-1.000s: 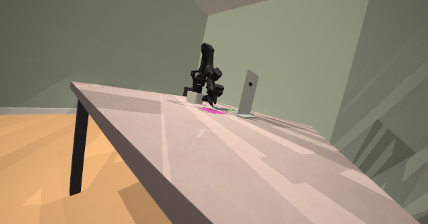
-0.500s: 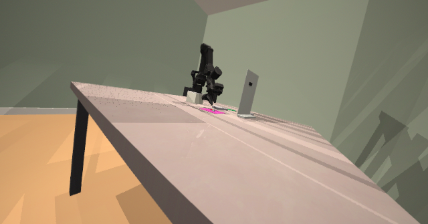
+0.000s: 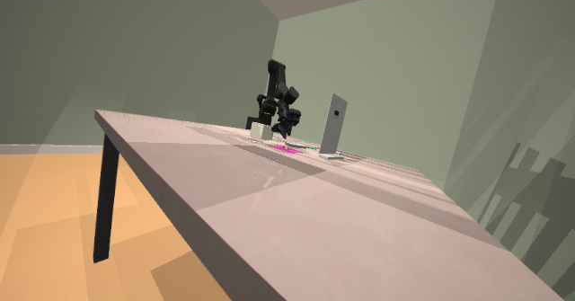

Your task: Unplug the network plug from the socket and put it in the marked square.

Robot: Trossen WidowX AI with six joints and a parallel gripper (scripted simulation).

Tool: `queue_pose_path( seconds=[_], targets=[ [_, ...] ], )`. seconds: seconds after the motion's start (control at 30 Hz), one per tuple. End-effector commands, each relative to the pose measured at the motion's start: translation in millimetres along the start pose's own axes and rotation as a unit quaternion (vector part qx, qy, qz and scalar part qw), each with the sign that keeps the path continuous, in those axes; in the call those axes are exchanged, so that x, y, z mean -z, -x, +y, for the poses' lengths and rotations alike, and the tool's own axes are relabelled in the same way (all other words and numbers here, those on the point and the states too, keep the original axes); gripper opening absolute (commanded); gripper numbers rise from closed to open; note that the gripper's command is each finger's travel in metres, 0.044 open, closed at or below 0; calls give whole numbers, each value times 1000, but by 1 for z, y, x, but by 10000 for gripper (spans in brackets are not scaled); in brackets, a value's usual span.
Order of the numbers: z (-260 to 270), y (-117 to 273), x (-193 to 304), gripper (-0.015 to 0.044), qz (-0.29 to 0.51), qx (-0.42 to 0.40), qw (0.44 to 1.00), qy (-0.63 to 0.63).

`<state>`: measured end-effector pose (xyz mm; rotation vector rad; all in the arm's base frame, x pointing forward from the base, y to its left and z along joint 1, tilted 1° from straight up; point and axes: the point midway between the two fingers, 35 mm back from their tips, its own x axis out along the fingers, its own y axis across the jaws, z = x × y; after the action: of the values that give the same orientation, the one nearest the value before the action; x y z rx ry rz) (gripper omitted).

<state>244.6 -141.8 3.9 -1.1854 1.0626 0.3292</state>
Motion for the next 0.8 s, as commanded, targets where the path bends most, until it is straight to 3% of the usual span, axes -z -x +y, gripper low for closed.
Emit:
queue_pose_path(
  seconds=[0.0,0.77],
  targets=[
    [-8,5,0,156,0,5,1000,-3],
    [-23,27,0,156,0,5,1000,-3]
  ],
)
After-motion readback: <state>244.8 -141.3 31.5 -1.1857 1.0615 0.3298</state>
